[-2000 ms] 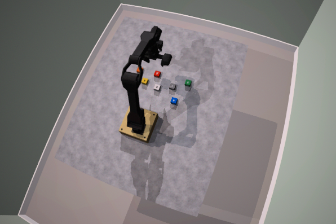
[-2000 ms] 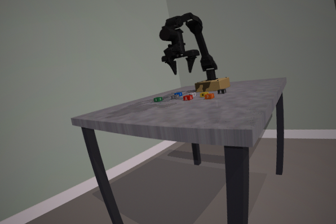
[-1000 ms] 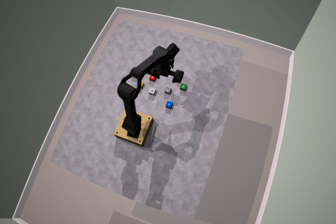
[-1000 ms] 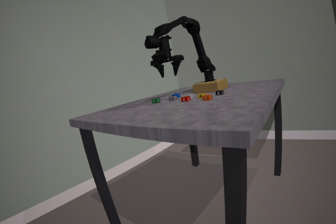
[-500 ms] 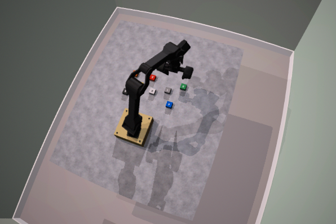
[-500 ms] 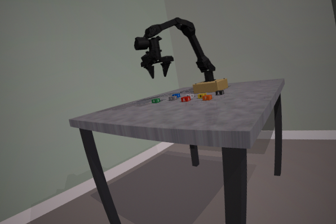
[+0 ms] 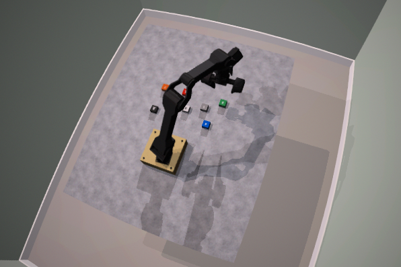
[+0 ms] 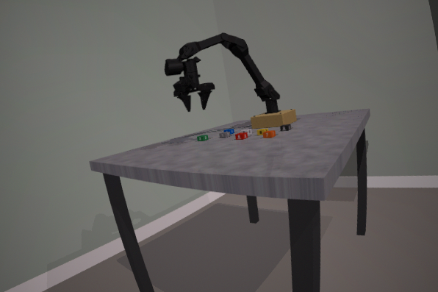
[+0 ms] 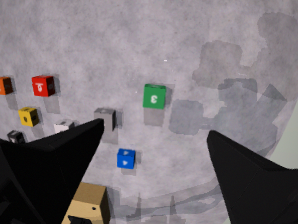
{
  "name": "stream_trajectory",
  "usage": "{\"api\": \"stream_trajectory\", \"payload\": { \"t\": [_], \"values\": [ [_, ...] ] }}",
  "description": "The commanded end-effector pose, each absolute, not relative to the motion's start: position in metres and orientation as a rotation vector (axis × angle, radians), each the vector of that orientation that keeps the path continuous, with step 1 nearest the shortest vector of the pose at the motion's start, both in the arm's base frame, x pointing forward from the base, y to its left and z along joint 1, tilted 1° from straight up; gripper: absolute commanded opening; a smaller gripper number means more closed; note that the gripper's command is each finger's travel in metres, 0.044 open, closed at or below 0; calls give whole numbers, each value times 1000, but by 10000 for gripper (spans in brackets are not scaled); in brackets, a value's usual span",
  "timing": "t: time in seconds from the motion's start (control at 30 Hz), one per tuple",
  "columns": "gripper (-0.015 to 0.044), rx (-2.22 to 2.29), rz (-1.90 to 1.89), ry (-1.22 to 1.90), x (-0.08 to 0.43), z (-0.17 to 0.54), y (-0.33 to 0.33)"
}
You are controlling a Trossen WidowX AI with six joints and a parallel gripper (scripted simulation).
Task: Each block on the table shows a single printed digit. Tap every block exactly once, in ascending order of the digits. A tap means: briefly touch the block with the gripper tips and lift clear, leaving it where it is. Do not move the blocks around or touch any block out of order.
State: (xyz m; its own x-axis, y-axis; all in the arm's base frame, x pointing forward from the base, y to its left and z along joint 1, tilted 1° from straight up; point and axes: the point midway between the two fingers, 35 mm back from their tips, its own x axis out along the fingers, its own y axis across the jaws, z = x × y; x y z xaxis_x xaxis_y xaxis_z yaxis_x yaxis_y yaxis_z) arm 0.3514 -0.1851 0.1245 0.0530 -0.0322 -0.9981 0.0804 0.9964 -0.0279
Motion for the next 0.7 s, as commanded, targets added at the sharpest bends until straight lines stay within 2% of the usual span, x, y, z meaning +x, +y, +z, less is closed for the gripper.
{"api": "stream_trajectory", "payload": {
  "t": [0.0, 0.27, 0.43, 0.67],
  "values": [
    [400, 40, -79, 1514, 352, 125, -185],
    [400, 41, -78, 1514, 350, 126, -175],
    [400, 46, -73, 1516, 329, 128, -104],
    [400, 52, -68, 1521, 275, 117, -23]
  ]
}}
